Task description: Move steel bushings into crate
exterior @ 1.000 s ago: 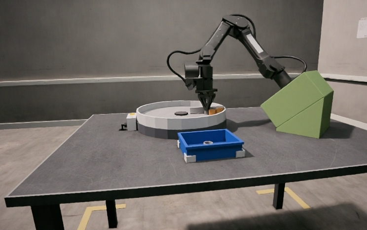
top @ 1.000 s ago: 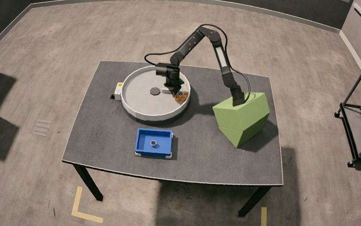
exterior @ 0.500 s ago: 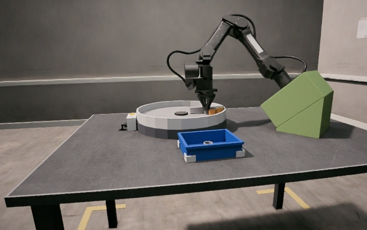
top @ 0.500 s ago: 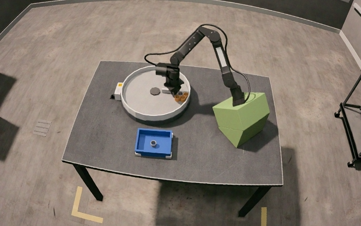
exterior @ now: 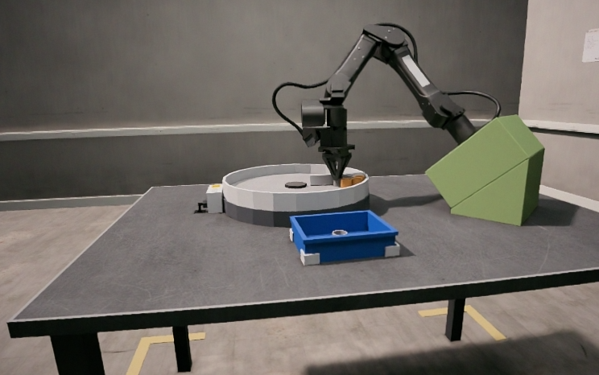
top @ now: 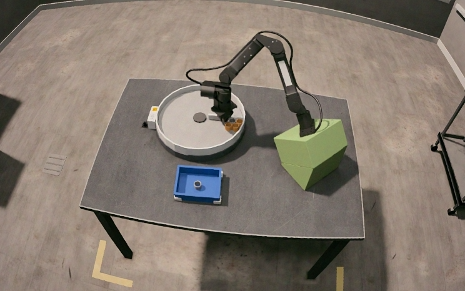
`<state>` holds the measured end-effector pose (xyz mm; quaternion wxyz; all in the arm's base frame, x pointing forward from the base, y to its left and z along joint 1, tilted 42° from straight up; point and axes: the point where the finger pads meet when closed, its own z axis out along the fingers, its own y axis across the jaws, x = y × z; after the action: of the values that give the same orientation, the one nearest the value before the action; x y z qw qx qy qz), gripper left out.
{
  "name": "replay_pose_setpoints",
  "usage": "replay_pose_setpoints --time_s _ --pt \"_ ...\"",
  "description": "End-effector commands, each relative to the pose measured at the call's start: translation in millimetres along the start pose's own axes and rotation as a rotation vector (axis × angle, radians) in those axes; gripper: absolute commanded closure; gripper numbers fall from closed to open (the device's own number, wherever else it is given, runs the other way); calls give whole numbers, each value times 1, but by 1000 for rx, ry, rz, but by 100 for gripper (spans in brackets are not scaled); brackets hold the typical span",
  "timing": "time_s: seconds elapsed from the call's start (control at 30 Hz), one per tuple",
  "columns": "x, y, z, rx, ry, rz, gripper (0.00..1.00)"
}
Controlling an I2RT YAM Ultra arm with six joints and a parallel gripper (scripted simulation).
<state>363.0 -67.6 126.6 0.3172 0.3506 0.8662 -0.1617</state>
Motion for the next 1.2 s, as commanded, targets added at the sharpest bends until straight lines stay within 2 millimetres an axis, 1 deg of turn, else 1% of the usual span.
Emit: replay_pose_setpoints --time_s 0.0,0.1,0.13,0.17,0.2,0.23,1.17 --pt "-9 7 -3 -22 -18 11 87" --pt "-9 7 -3 -22 -18 11 87" --pt "-9 7 -3 -22 -18 11 100" --pt "-9 6 -3 -22 -17 11 100" --pt "0 -1 0 7 3 -8 100" --pt "1 -2 1 11 4 -10 100" --pt "1 -2 1 11 4 -10 100"
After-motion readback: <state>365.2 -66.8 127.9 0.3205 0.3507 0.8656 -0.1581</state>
